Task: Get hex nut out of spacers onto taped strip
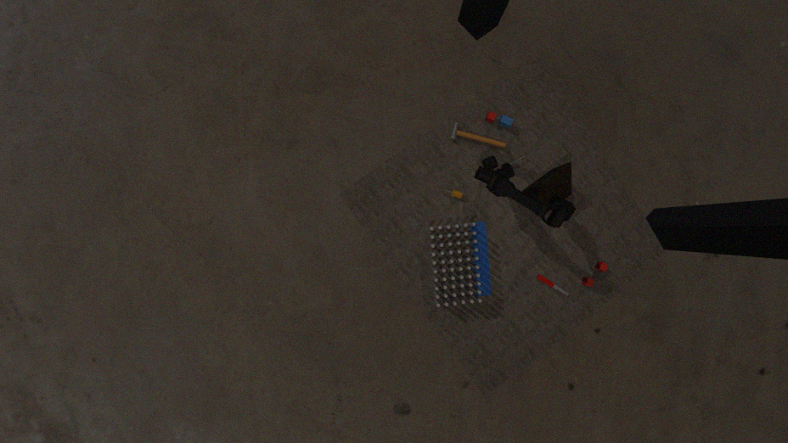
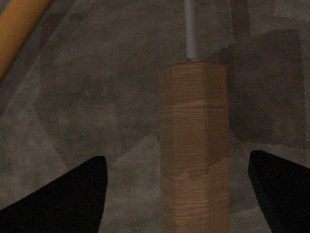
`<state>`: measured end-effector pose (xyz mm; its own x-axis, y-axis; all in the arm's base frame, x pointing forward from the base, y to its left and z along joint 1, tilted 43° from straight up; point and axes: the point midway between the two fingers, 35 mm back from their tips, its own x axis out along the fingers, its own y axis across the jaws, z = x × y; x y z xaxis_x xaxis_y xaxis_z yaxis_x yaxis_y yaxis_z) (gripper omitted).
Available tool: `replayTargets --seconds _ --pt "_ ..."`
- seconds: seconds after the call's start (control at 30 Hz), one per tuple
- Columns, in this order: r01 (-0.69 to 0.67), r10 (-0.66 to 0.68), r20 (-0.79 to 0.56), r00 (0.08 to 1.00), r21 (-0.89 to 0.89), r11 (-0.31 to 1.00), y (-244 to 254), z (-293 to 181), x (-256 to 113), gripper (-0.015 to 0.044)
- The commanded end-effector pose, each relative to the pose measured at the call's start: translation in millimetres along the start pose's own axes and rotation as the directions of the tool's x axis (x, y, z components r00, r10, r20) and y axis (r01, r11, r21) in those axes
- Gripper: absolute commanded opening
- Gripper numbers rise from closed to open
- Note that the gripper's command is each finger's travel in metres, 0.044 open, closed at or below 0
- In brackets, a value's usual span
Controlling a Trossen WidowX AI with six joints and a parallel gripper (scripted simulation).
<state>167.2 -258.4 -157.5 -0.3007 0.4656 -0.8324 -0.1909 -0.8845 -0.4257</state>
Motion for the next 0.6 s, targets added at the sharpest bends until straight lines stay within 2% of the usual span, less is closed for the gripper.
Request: replayTargets --seconds 0.0,0.57 --pt "0.005 -0.005 -0.003 1.000 0.005 1.000 -2.4 -2.8 6.8 0.0280" --pt "0.006 -0.006 -0.003 1.000 0.005 1.000 -10.7 -11.2 32.2 0.0280"
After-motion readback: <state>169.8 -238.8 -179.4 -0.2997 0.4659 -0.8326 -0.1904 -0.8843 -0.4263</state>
